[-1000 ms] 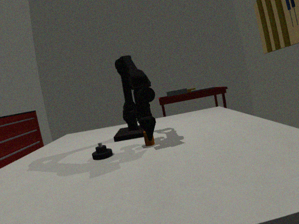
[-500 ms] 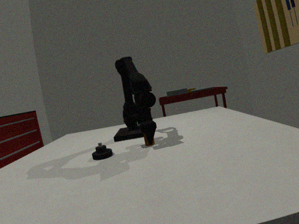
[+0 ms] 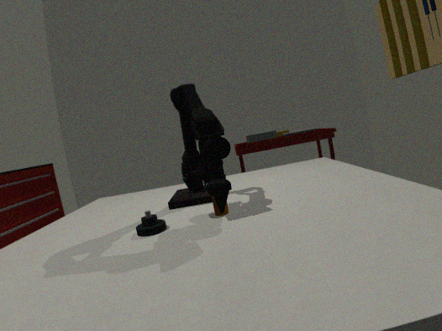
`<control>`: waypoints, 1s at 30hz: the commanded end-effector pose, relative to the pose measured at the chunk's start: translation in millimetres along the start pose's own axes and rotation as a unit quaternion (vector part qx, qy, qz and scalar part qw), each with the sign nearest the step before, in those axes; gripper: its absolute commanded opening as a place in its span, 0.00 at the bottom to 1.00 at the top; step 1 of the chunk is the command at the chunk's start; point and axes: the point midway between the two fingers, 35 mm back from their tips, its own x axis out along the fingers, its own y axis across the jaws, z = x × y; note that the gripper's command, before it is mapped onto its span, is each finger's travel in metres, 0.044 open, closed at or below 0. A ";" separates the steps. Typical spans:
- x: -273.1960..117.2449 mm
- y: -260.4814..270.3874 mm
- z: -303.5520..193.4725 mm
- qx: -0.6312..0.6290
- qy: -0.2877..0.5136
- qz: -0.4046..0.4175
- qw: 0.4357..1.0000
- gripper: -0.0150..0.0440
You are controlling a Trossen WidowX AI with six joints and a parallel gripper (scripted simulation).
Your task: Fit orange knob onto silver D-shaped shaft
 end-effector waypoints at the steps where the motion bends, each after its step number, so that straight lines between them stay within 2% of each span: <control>1: -6.5 1.8 -0.7 -0.003 0.002 0.000 1.000 0.26; 30: -96.3 11.4 -1.7 -0.003 0.002 0.000 1.000 0.25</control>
